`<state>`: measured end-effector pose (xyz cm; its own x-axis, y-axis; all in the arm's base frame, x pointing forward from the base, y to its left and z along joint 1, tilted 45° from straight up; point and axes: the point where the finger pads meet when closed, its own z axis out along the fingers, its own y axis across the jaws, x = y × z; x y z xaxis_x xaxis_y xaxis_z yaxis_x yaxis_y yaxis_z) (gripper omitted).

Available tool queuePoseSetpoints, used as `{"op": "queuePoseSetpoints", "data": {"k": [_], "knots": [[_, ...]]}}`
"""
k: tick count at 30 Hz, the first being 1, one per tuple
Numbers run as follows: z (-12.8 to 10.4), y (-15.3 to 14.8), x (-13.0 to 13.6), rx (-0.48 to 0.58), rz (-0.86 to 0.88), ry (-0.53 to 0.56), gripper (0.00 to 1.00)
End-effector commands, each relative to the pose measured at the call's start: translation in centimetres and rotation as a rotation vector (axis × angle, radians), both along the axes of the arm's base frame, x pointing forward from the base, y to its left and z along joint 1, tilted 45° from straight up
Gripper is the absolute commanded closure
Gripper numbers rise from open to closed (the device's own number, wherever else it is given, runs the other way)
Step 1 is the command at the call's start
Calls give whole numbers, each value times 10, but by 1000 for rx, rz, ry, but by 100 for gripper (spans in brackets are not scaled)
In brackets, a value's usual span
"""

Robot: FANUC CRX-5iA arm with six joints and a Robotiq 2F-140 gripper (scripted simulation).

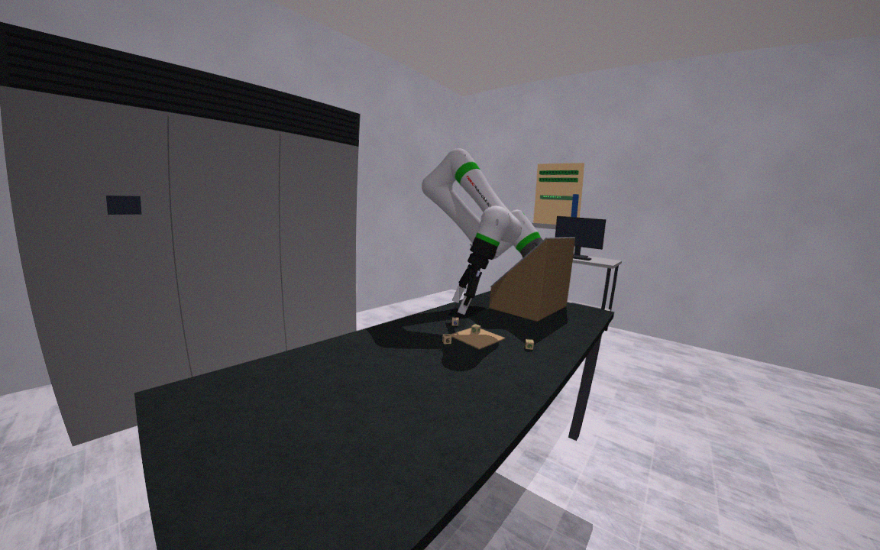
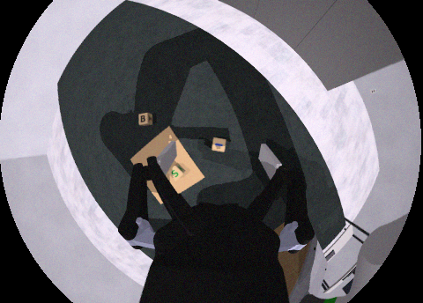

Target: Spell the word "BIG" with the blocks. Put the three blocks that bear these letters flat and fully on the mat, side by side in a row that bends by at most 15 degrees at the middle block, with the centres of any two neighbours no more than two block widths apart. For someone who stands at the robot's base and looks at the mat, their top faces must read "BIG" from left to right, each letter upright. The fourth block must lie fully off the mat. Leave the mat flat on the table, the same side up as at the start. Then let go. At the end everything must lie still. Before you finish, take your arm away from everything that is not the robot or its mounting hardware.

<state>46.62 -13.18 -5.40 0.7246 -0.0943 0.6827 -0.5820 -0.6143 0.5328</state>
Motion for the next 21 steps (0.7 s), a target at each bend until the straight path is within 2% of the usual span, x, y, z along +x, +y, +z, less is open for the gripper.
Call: {"op": "queuePoseSetpoints", "data": {"k": [1,7,10,12,21], "knots": [[0,0,0,0,0,0,0],[1,1,1,5,-12,-10,0],[5,9,10,53,-116,-89,0],[5,9,10,53,-116,-89,0],[4,40,16,166,-319,-226,0]]}}
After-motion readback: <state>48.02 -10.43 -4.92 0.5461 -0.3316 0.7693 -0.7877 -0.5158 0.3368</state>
